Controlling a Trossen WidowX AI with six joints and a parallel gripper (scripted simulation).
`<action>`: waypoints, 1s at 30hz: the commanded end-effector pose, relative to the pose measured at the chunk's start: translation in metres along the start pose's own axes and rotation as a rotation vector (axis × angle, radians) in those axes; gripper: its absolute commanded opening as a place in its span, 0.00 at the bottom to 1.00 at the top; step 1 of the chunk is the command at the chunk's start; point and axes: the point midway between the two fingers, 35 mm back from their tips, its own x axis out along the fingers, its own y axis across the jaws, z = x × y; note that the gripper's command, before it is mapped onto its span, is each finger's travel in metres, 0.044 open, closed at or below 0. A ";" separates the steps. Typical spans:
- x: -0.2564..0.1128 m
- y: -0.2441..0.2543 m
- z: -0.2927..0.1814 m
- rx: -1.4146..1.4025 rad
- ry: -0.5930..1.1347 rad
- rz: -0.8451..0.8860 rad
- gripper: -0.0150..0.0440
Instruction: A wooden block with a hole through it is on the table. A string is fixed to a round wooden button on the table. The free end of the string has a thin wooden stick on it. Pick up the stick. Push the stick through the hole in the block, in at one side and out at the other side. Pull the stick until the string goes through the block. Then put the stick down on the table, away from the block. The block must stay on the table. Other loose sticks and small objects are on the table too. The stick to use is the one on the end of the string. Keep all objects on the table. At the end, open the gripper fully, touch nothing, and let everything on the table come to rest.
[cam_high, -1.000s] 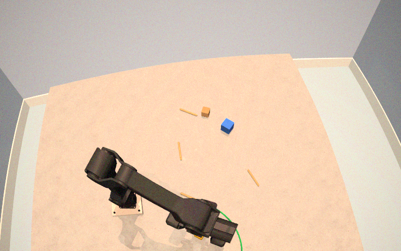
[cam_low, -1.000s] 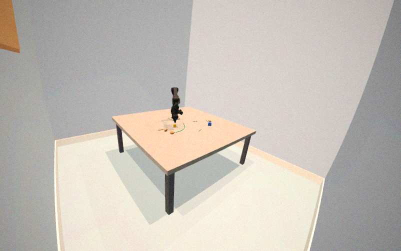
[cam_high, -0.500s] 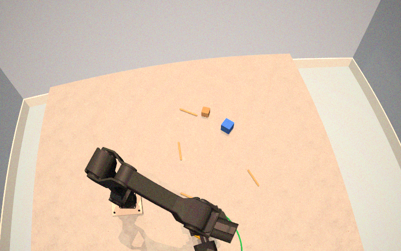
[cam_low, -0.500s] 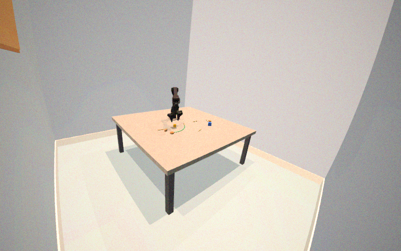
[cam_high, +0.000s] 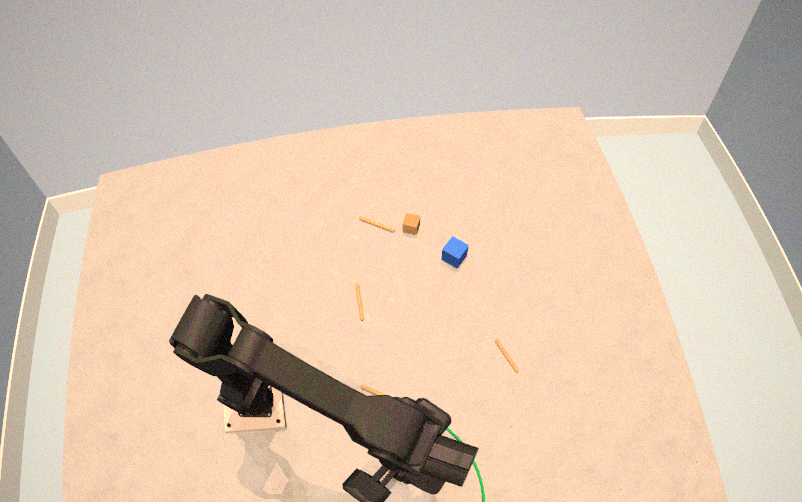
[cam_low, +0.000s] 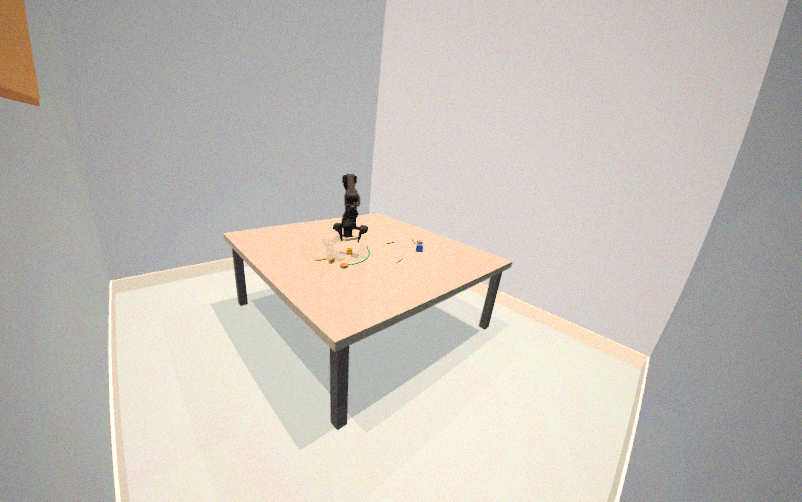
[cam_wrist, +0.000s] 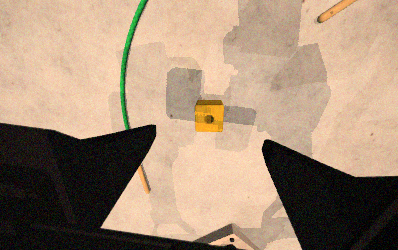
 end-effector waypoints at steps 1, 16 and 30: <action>-0.006 0.000 0.002 0.845 0.001 -0.005 1.00; -0.009 0.000 0.003 1.448 -0.001 -0.005 1.00; -0.009 0.000 0.003 1.448 -0.001 -0.005 0.82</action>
